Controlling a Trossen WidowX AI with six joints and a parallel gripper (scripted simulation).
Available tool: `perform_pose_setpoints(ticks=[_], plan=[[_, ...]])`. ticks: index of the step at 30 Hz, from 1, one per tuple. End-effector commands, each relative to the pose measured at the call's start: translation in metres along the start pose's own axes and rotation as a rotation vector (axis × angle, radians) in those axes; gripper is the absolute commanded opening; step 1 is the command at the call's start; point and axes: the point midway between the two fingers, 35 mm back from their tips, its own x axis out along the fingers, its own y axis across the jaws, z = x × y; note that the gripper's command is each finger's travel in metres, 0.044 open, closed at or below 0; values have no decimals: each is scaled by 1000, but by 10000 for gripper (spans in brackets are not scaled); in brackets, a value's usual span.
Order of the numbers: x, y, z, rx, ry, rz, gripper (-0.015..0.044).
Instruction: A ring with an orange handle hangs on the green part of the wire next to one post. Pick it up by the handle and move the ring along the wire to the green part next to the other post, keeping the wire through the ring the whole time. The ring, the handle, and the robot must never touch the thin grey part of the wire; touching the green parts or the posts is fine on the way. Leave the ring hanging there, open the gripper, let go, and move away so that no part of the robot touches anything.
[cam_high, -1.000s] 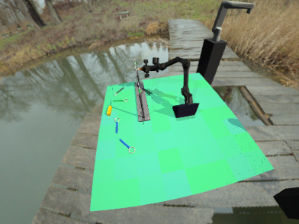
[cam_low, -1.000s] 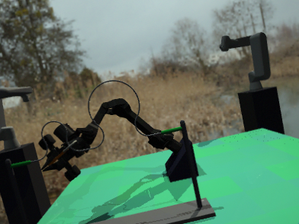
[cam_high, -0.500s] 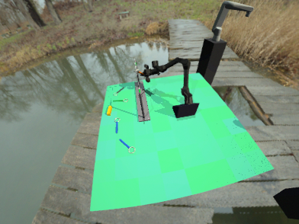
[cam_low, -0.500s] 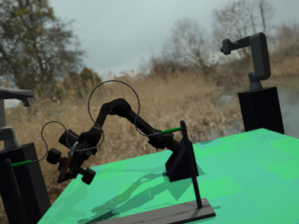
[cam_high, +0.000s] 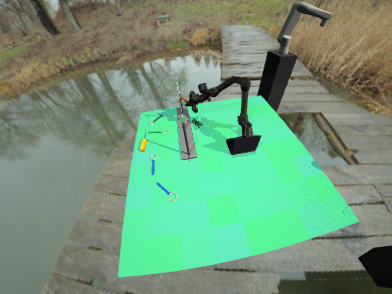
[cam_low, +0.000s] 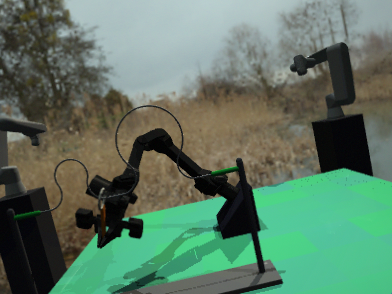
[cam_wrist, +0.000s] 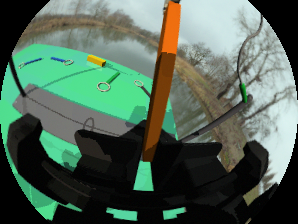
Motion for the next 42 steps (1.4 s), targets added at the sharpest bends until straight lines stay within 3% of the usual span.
perform_pose_setpoints(ticks=[1, 42], plan=[[-3, 17, 2, 88, 4, 46, -150], [-18, 92, 22, 360, 21, 184, -150]])
